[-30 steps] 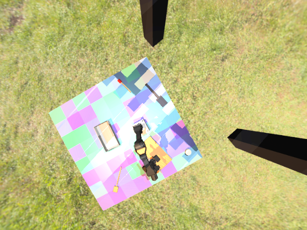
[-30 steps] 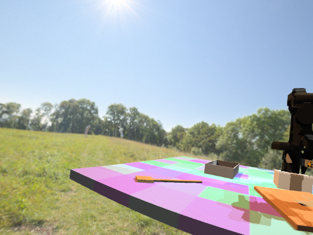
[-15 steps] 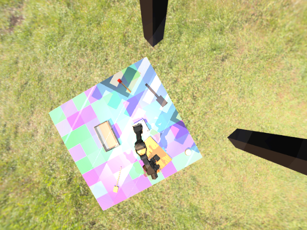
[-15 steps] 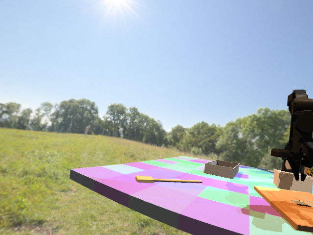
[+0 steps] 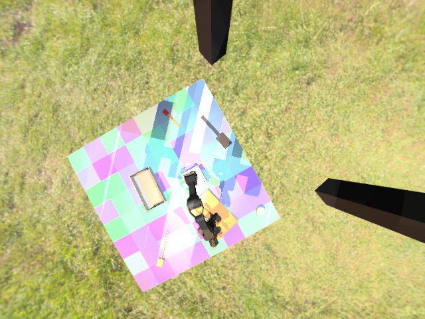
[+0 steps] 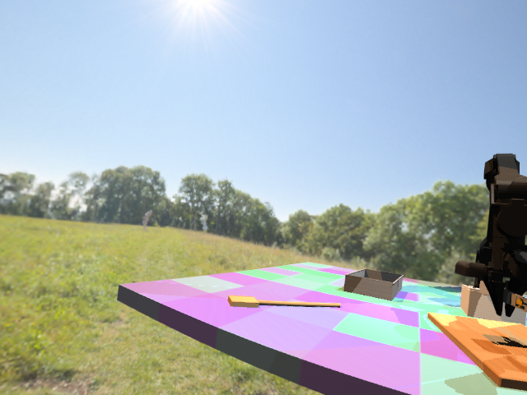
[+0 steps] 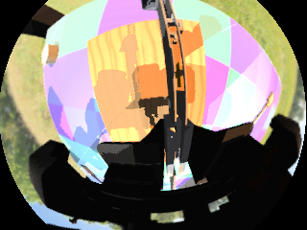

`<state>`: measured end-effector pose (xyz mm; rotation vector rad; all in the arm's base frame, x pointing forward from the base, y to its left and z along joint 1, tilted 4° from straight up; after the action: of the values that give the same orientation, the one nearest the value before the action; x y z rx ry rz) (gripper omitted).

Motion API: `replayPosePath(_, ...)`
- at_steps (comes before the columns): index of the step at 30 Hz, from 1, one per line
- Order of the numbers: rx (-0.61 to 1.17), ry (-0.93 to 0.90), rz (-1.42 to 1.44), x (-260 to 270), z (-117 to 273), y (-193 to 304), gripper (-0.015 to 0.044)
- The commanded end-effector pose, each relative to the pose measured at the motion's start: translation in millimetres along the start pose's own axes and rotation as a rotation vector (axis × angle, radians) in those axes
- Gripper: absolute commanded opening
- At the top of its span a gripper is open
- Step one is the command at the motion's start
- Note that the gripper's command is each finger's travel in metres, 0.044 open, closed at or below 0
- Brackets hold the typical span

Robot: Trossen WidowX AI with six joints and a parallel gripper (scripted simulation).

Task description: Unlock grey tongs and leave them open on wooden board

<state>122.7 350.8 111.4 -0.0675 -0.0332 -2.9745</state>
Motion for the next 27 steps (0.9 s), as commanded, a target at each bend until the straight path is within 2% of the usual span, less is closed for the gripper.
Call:
replayPosePath(1, 0.001, 0.003, 0.003, 0, -8, 0, -0.015)
replayPosePath(15, 0.002, 0.003, 0.003, 1, -23, 2, -0.015)
replayPosePath(27, 0.003, -0.002, 0.002, 1, -21, 2, 0.0165)
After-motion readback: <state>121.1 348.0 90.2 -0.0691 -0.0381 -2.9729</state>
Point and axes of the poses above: the point midway between the two fingers, 35 mm back from their tips, its own z axis back along the fingers, its own x axis across the jaws, y = z × x, the point moved 10 cm from there along z, back along the fingers, and after that the axes turned 7 degrees about z, right-handed, at the moved point
